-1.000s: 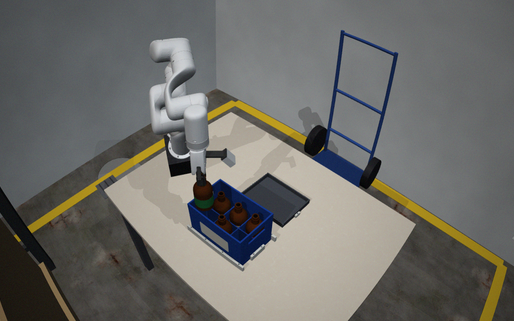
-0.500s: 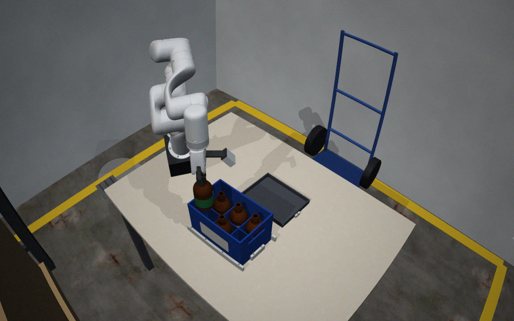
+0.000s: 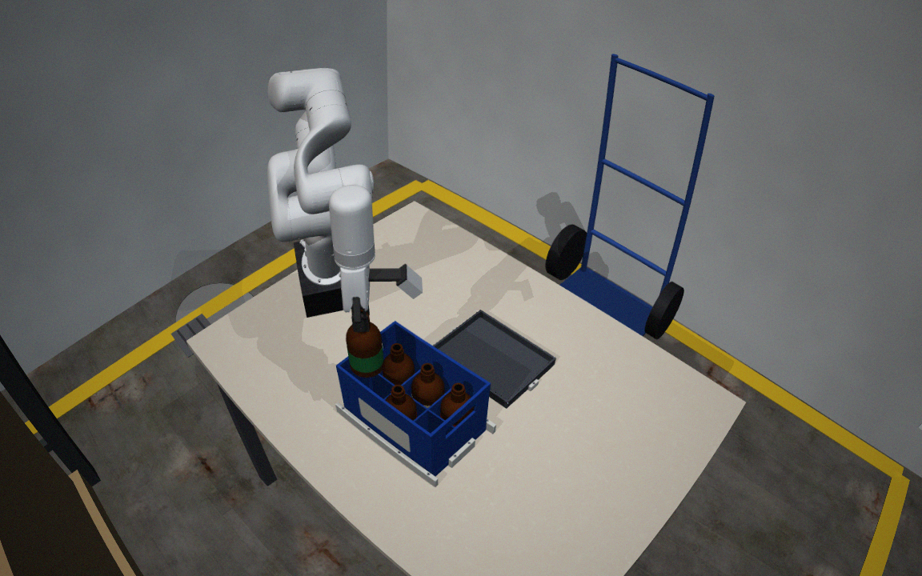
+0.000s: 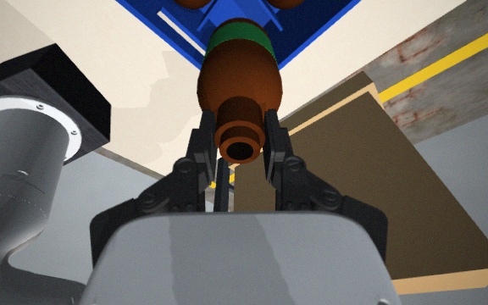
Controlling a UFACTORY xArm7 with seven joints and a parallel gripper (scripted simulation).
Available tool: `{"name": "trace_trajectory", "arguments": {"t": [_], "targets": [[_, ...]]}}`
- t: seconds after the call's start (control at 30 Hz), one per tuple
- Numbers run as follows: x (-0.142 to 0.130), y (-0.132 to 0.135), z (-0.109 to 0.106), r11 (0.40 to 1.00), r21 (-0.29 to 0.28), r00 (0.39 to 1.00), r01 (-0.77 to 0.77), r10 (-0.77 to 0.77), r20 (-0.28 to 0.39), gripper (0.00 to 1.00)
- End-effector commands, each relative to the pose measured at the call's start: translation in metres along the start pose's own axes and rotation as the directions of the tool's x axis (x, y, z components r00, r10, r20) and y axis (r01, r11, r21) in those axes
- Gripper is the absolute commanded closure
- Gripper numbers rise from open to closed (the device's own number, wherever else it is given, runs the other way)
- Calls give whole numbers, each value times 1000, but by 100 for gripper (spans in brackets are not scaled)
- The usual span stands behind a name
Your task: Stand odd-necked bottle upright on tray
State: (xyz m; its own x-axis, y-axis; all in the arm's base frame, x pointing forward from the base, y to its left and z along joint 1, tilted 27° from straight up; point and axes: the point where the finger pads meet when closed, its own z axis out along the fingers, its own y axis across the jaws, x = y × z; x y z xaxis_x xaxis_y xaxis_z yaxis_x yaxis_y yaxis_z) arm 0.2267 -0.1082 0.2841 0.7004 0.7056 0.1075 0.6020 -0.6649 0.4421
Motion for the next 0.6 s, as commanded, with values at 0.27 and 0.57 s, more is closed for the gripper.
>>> {"name": "trace_trajectory", "arguments": {"t": [0.27,0.57], "targets": [[0,1,-12,1000,-3,1000,0,0,-1,100],[0,1,-17,1000,-3,1000,0,0,-1,100]]}}
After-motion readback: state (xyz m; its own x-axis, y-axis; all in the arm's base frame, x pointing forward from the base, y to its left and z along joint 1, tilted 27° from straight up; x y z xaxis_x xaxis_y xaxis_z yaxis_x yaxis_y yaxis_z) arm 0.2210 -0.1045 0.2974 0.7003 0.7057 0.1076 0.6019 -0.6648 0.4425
